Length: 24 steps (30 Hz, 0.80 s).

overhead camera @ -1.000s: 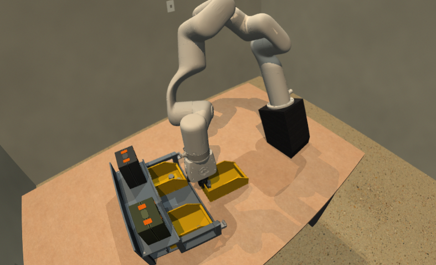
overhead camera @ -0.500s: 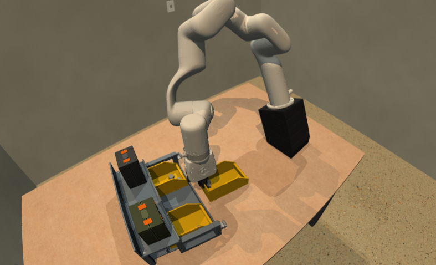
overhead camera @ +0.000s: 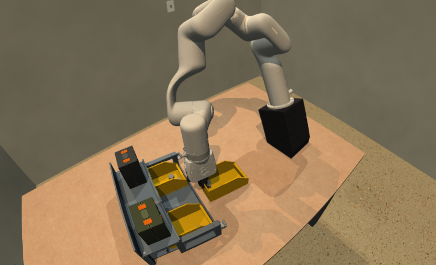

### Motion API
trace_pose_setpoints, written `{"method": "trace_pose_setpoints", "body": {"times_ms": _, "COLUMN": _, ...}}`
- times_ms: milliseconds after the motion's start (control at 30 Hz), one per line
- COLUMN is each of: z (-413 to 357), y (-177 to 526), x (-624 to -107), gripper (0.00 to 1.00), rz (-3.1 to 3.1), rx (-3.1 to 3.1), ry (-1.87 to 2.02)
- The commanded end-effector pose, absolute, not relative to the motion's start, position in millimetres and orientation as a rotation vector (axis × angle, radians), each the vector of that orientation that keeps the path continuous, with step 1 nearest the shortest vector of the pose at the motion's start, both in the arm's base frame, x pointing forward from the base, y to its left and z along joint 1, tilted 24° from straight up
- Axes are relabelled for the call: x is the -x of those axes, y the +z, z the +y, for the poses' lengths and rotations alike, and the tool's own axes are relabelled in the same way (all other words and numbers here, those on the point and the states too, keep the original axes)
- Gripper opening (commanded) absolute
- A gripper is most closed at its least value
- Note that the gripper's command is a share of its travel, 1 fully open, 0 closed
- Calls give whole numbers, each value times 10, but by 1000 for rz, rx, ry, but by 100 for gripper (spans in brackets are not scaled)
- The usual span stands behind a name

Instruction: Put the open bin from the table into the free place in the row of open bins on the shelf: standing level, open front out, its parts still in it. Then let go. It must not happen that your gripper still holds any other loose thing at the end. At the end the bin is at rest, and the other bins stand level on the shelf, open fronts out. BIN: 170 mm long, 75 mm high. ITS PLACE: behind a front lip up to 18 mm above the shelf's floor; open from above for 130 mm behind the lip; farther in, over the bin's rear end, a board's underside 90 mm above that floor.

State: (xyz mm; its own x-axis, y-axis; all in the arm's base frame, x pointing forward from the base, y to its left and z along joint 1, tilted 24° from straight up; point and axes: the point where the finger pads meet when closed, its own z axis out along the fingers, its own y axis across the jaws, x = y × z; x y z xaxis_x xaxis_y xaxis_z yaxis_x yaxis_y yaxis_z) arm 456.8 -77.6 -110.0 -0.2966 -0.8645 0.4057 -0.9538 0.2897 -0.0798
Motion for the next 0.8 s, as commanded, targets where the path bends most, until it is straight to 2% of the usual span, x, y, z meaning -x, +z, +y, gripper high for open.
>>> {"method": "trace_pose_setpoints", "body": {"times_ms": 0, "z": -772, "y": -1088, "x": -4585, "gripper": 0, "rz": -2280, "rx": -1661, "ry": 451}}
{"method": "trace_pose_setpoints", "body": {"times_ms": 767, "z": -746, "y": -1030, "x": -4588, "gripper": 0, "rz": -2280, "rx": -1661, "ry": 451}}
